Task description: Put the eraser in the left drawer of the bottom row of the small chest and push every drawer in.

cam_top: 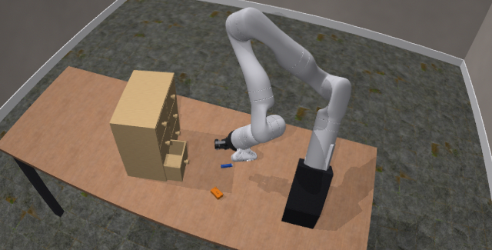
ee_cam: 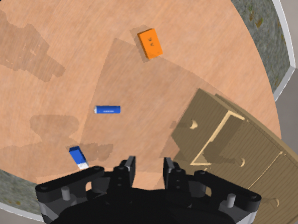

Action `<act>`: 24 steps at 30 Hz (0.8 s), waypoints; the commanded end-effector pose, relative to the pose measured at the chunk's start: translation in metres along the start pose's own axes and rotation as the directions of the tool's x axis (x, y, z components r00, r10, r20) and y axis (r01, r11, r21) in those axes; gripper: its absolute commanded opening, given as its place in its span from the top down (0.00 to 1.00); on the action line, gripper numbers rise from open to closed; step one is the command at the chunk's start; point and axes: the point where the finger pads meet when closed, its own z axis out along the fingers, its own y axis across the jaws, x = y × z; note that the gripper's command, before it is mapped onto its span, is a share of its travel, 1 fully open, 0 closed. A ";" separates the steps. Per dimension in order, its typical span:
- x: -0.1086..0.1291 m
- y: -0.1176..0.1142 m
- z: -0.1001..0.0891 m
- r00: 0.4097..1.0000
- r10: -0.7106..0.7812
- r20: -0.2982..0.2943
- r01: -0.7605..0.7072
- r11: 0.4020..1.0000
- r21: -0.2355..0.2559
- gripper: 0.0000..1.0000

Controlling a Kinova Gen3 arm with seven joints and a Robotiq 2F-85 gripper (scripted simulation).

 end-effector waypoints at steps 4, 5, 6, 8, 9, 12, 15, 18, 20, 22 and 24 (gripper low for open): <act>-0.001 0.001 -0.007 0.986 0.167 -0.005 -0.166 0.984 0.060 0.67; -0.001 0.001 -0.008 0.981 0.195 -0.003 -0.194 0.978 0.072 0.67; -0.002 0.001 -0.009 0.975 0.223 -0.001 -0.223 0.971 0.084 0.67; -0.002 0.000 -0.012 0.960 0.281 0.005 -0.280 0.954 0.108 0.67; -0.003 0.000 -0.013 0.951 0.310 0.008 -0.309 0.944 0.120 0.67; -0.004 -0.001 -0.017 0.921 0.390 0.019 -0.388 0.908 0.157 0.67; -0.004 -0.002 -0.020 0.894 0.447 0.029 -0.445 0.877 0.181 0.67; -0.005 -0.003 -0.022 0.866 0.498 0.040 -0.495 0.844 0.206 0.67; -0.006 -0.003 -0.025 0.830 0.555 0.055 -0.551 0.802 0.229 0.67; -0.007 -0.004 -0.028 0.790 0.609 0.070 -0.605 0.755 0.253 0.67; -0.007 -0.005 -0.031 0.745 0.661 0.088 -0.656 0.703 0.275 0.67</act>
